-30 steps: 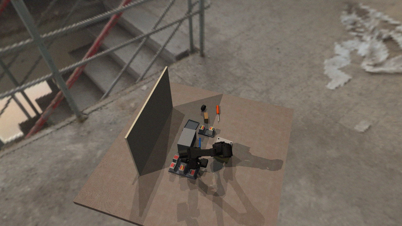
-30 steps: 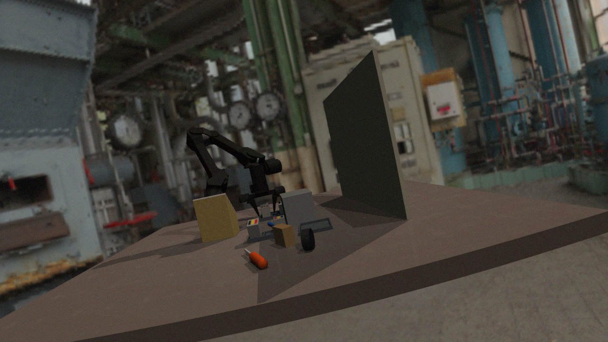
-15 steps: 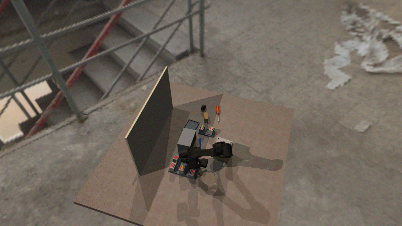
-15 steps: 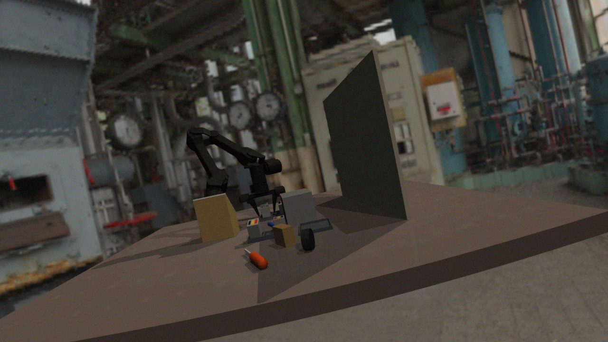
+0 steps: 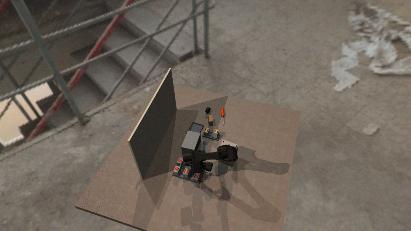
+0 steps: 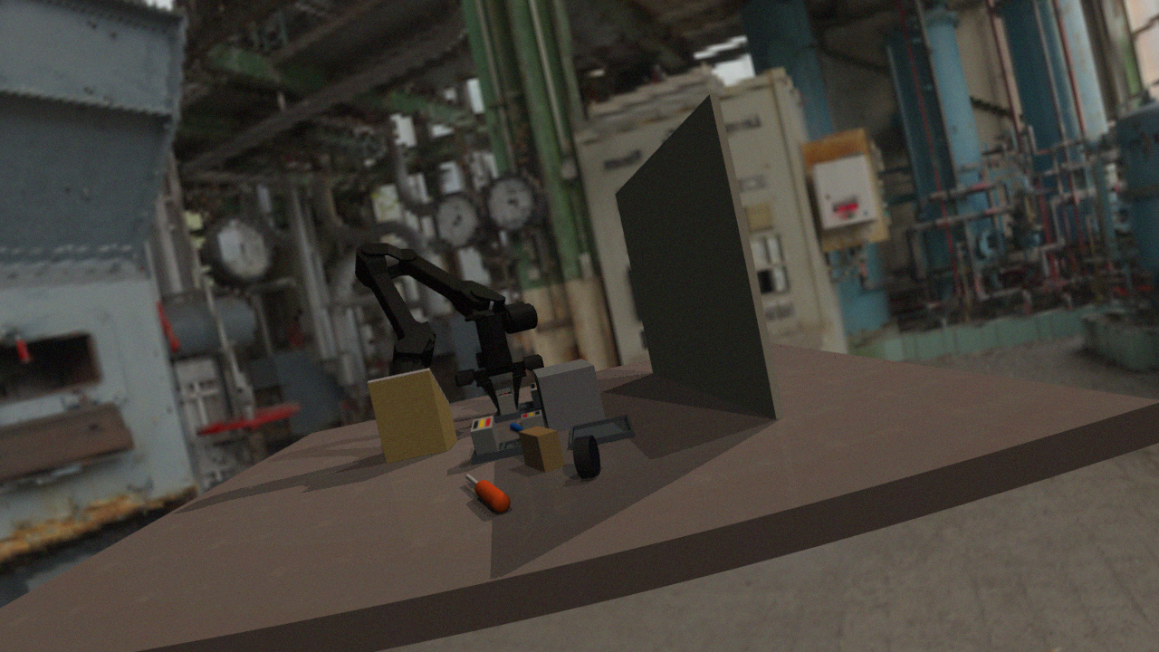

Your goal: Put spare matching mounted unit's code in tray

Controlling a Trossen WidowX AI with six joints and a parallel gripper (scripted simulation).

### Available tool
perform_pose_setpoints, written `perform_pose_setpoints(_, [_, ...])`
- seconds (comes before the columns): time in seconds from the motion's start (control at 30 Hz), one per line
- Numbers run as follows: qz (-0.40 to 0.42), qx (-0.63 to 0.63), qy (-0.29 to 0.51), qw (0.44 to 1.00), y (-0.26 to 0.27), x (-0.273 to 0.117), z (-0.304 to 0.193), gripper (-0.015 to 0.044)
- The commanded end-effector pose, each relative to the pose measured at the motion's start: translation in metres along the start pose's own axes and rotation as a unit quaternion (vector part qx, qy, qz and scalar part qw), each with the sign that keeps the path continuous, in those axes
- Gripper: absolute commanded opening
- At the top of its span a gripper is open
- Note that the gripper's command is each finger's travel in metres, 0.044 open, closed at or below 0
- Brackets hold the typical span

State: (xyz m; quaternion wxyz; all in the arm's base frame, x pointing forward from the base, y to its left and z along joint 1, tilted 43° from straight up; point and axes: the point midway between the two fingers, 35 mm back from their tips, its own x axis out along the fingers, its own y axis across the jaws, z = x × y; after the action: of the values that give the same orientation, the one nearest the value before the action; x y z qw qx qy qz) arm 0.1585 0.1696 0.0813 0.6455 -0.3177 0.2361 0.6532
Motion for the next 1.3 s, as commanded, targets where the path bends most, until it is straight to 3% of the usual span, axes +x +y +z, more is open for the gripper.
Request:
perform_pose_setpoints(0.0, [-0.002,-0.001,0.001,1.0,-0.001,0.0,0.0,0.0135])
perform_pose_setpoints(0.07, [-0.002,-0.001,0.001,1.0,-0.001,0.0,0.0,0.0122])
perform_pose_setpoints(0.23, [-0.002,-0.001,0.001,1.0,-0.001,0.0,0.0,0.0])
perform_pose_setpoints(0.53, [-0.001,-0.001,0.002,1.0,-0.001,-0.003,-0.001,0.0])
perform_pose_setpoints(1.27, [0.0,0.002,0.005,1.0,-0.001,-0.079,-0.001,0.0])
